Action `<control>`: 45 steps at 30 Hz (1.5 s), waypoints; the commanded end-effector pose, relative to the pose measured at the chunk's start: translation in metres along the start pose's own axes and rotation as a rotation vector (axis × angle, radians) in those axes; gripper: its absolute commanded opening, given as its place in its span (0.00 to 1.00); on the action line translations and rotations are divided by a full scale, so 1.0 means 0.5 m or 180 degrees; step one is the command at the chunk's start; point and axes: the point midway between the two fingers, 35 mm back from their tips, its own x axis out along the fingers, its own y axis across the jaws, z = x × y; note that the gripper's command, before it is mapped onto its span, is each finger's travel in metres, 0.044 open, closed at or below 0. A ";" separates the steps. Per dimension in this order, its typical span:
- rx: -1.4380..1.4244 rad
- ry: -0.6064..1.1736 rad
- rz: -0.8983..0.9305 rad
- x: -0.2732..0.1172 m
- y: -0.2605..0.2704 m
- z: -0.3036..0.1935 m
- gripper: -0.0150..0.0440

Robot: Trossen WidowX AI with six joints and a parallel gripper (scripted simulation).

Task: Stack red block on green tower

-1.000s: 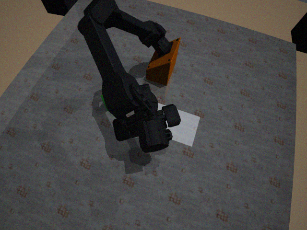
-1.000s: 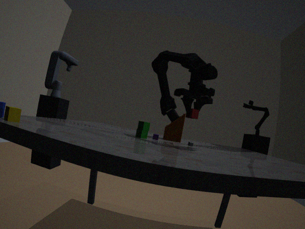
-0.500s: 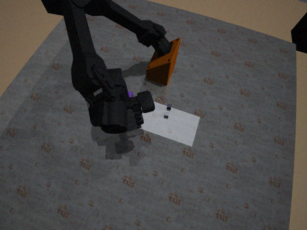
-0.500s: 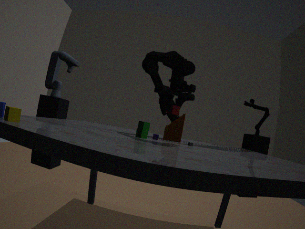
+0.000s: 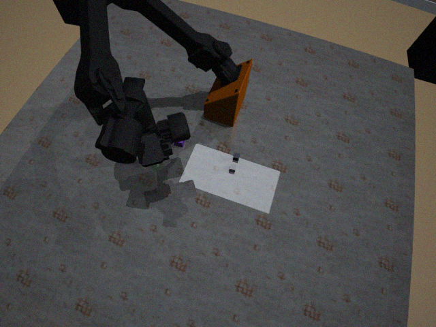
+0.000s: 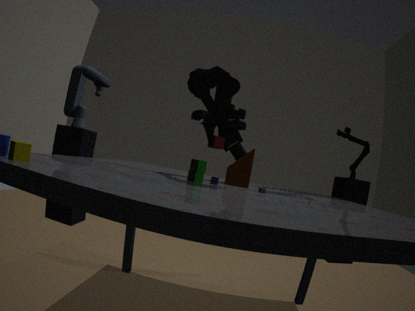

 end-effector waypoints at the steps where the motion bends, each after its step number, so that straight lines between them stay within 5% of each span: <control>1: -0.0011 0.0012 -0.0027 0.002 -0.015 -0.046 0.25; 10: -0.0008 0.0047 -0.0053 0.009 -0.029 -0.124 0.25; 45: -0.0007 0.0051 -0.0061 0.095 -0.033 -0.127 0.25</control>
